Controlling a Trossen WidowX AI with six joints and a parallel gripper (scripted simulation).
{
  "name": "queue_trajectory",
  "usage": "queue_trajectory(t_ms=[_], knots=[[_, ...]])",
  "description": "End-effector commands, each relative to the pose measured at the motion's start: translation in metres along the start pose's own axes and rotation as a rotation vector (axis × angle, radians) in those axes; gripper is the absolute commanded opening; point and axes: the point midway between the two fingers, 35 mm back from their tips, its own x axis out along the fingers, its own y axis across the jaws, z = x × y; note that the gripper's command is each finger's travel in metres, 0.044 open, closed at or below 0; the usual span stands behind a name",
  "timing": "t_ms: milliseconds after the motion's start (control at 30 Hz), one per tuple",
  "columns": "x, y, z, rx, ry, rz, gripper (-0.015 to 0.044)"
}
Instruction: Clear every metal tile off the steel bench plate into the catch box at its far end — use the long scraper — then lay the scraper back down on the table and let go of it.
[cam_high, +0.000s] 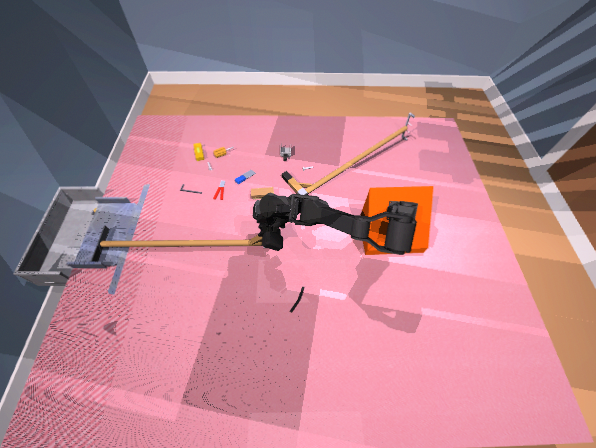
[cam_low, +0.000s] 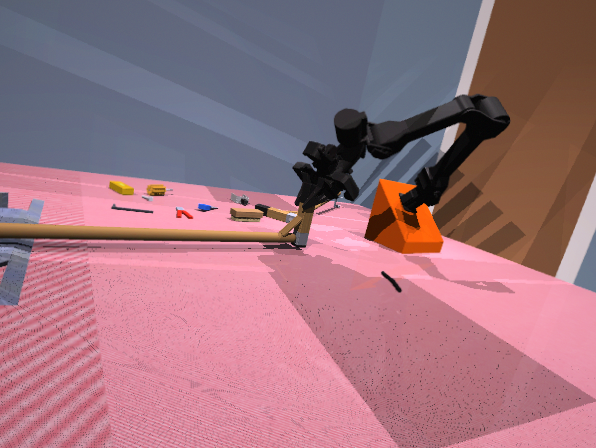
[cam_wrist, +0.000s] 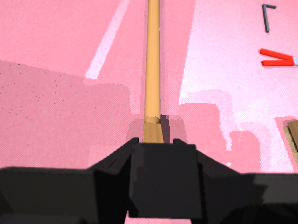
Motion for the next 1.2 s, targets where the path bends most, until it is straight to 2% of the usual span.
queue_trajectory(t_ms=[0, 1167], knots=[[-0.006, 0.001, 0.000, -0.007, -0.012, 0.003, 0.0000], [-0.028, 0.001, -0.027, -0.006, -0.014, 0.002, 0.0000]])
